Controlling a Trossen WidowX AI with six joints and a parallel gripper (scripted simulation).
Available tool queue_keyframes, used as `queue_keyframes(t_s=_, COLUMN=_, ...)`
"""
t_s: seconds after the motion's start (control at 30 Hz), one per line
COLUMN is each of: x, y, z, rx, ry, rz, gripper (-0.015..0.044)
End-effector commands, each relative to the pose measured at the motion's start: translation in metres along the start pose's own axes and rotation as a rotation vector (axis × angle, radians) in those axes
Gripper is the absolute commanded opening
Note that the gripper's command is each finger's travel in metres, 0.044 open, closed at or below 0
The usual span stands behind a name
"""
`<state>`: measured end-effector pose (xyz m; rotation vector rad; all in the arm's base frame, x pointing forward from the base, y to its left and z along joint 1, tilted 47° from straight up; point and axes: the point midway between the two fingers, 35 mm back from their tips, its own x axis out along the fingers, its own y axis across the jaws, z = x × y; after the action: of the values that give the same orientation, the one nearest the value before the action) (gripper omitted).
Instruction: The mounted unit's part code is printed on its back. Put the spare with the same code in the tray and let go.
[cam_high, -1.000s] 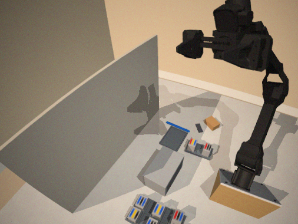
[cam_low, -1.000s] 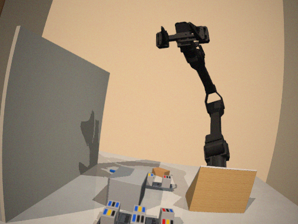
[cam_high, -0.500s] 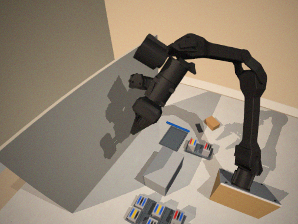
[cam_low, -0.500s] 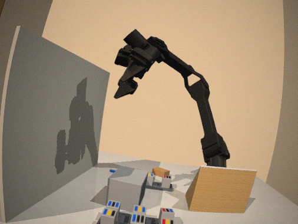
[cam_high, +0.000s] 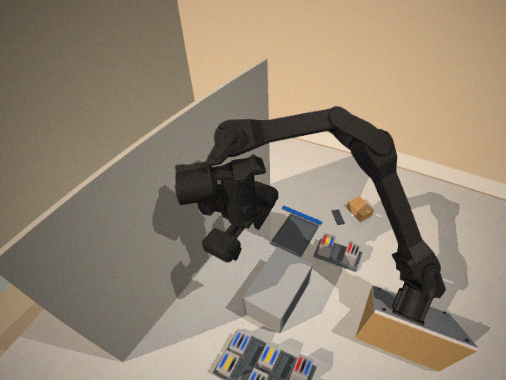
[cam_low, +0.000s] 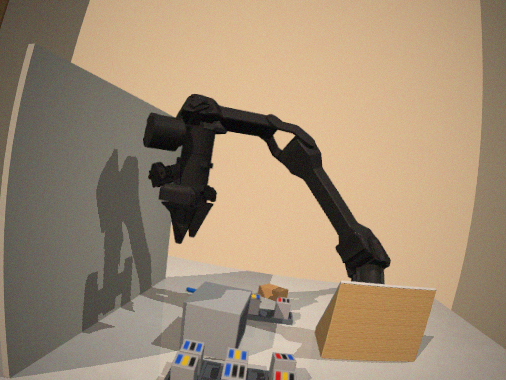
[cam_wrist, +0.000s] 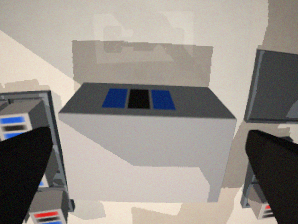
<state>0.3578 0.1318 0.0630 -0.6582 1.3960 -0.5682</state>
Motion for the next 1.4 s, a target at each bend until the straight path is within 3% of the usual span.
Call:
queue_keyframes(t_s=0.0, x=-0.004, y=-0.002, z=0.003, rx=0.013, ry=-0.013, rz=-0.008, gripper=0.0440)
queue_keyframes(t_s=0.43, x=-0.003, y=0.000, z=0.003, rx=-0.006, ry=-0.012, rz=-0.008, gripper=0.0440)
queue_keyframes(t_s=0.97, x=0.057, y=0.155, z=-0.071, rx=-1.639, ry=-0.011, rz=-0.009, gripper=0.0440)
queue_keyframes(t_s=1.3, x=0.060, y=0.158, z=-0.073, rx=-1.685, ry=-0.010, rz=-0.010, gripper=0.0440)
queue_keyframes(t_s=1.37, x=0.066, y=0.158, z=-0.073, rx=-1.685, ry=-0.010, rz=-0.010, gripper=0.0387)
